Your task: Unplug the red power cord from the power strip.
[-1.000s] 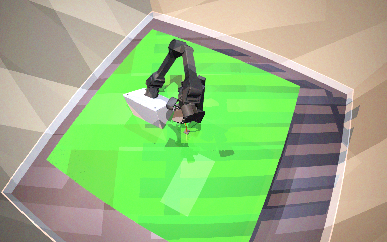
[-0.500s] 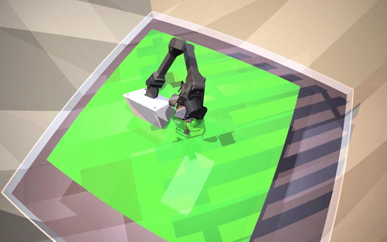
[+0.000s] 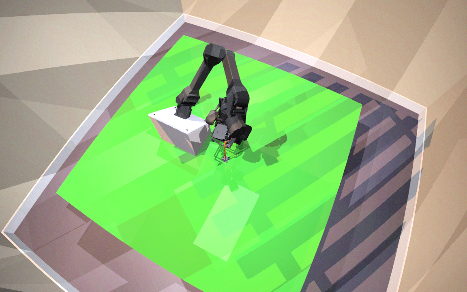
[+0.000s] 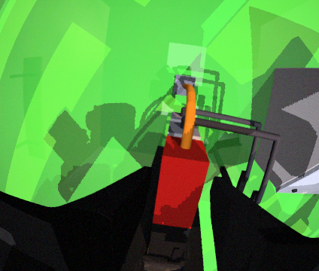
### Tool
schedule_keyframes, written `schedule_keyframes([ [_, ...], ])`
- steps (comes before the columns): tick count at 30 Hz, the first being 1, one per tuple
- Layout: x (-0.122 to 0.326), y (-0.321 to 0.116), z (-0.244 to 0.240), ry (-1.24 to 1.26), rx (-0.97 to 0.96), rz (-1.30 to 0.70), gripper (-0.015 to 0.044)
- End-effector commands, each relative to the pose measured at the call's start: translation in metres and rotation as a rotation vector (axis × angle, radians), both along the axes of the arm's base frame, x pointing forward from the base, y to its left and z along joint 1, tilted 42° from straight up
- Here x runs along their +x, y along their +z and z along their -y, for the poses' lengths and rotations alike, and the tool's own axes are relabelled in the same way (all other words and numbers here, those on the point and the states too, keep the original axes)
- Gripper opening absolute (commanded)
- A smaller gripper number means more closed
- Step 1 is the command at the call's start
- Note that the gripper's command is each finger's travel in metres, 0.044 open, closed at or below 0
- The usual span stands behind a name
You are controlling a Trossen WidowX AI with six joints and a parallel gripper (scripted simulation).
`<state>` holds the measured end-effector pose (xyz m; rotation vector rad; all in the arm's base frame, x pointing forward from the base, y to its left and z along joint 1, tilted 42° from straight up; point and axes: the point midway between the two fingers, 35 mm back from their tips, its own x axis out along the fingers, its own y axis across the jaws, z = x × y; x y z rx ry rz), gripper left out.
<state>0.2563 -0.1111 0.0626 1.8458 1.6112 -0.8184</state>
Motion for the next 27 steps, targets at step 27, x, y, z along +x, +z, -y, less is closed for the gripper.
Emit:
schedule_keyframes([
  [27, 0.0009, -0.0111, 0.0006, 0.0, 0.0, -0.001, 0.0],
])
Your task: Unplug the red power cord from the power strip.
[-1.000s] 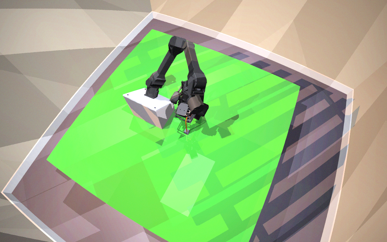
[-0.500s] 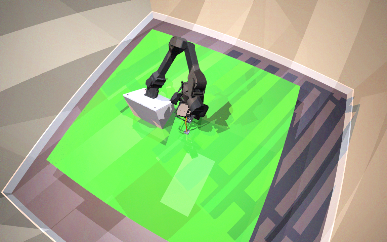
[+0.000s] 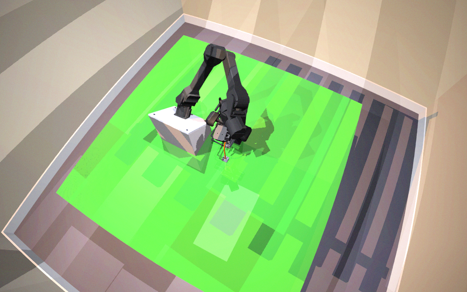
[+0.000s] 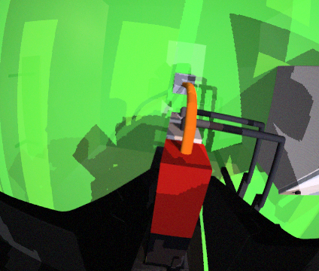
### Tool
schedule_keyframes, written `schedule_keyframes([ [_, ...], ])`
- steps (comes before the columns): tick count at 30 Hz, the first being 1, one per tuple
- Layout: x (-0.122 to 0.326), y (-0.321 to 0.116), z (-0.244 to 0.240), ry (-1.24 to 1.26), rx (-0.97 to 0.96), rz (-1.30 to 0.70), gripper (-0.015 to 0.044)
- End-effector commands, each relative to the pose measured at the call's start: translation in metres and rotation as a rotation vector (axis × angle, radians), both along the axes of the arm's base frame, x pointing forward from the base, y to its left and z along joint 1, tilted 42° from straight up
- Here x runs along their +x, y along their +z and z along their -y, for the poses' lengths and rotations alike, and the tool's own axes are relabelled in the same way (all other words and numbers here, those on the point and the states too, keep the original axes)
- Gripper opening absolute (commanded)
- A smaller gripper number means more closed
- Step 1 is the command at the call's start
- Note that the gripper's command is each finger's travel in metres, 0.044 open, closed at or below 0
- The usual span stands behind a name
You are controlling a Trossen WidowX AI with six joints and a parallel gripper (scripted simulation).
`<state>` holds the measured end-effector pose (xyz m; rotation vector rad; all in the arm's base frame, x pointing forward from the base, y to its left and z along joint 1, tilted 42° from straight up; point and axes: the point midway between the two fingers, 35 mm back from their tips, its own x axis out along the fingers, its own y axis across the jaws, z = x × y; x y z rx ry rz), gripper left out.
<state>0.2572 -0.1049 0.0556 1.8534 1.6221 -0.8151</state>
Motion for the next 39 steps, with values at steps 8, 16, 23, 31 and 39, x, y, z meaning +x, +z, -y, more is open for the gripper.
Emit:
schedule_keyframes([
  [8, 0.0, -0.012, 0.017, -0.001, -0.013, 0.003, 0.0],
  [16, -0.001, -0.02, 0.028, -0.003, -0.013, 0.003, 0.0],
  [23, -0.003, -0.026, 0.037, -0.004, -0.014, 0.003, 0.0],
  [31, -0.003, -0.025, 0.031, -0.006, -0.01, 0.003, 0.0157],
  [39, -0.003, -0.027, 0.033, -0.007, -0.01, 0.003, 0.0367],
])
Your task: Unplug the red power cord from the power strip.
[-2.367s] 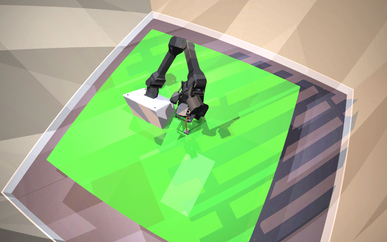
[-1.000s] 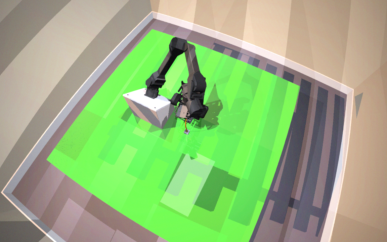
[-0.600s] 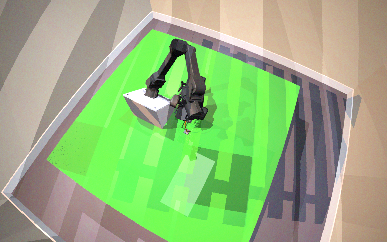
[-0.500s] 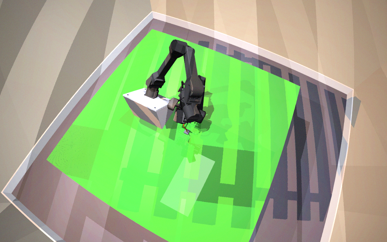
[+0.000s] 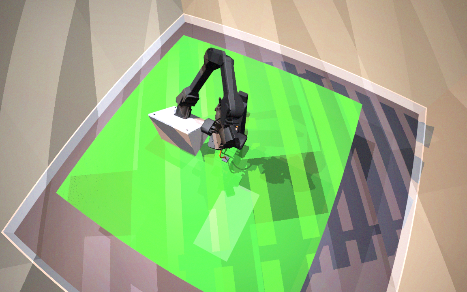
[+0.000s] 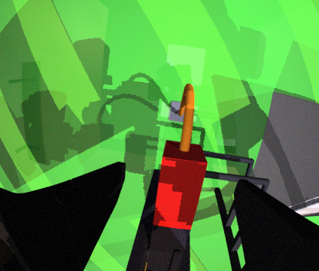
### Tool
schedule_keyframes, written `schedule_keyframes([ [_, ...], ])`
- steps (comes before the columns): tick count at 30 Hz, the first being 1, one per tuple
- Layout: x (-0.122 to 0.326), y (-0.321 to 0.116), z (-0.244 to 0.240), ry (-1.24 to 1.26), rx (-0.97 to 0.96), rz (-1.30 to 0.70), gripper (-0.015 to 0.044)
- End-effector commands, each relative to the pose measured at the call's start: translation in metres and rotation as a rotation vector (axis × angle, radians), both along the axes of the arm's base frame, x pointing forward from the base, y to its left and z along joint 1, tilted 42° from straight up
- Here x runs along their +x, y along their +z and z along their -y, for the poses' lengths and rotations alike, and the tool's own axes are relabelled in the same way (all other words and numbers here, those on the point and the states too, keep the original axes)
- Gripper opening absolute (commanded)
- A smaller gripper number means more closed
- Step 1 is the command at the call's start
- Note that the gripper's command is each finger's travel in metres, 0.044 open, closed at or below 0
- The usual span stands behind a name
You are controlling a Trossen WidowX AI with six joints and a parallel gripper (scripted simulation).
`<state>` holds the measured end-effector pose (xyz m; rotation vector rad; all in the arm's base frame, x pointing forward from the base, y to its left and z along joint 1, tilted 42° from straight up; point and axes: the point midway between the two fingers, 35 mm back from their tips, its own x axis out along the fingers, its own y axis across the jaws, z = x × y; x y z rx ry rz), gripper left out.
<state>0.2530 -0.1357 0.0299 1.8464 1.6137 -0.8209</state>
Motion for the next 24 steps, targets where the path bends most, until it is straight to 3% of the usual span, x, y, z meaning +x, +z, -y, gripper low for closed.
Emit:
schedule_keyframes([
  [1, 0.001, -0.003, 0.006, -0.006, 0.0, 0.002, 0.0394],
  [3, 0.0, -0.01, 0.02, -0.007, -0.002, 0.002, 0.044],
  [8, -0.006, -0.03, 0.053, -0.006, -0.003, 0.002, 0.044],
  [24, -0.006, -0.03, 0.053, -0.006, -0.003, 0.002, 0.044],
])
